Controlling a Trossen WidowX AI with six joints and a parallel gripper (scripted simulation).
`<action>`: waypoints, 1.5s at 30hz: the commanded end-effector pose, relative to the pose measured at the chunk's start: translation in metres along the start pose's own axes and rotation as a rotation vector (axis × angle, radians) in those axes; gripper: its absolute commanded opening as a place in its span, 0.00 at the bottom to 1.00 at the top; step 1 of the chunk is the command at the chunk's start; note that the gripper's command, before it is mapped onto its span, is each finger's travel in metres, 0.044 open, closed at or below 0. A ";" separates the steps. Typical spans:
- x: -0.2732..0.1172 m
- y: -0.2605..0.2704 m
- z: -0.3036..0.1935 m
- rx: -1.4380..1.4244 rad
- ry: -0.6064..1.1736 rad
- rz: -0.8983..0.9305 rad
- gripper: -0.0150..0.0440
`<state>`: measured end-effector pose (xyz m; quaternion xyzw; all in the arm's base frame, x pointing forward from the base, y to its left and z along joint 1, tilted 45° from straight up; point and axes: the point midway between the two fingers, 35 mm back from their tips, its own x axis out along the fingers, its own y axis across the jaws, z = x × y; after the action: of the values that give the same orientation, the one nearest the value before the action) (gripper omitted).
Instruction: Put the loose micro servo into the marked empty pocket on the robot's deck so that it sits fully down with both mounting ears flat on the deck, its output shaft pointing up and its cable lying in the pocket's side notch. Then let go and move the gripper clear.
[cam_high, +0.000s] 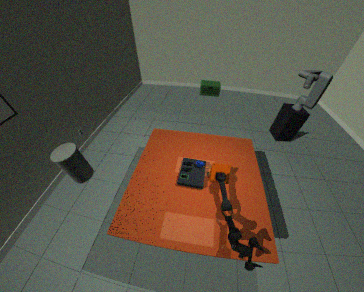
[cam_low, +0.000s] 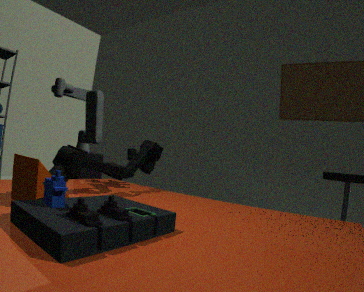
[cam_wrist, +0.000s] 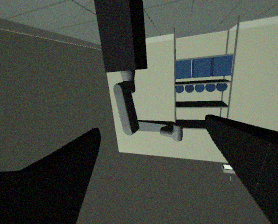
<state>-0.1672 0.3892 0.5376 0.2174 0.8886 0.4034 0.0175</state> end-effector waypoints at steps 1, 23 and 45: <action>-0.006 0.008 -0.014 -0.060 0.000 0.052 1.00; -0.024 0.022 -0.086 -0.287 0.079 0.205 1.00; -0.041 0.024 -0.139 -0.402 0.158 0.324 1.00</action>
<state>-0.1530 0.3055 0.6311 0.3111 0.7569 0.5716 -0.0595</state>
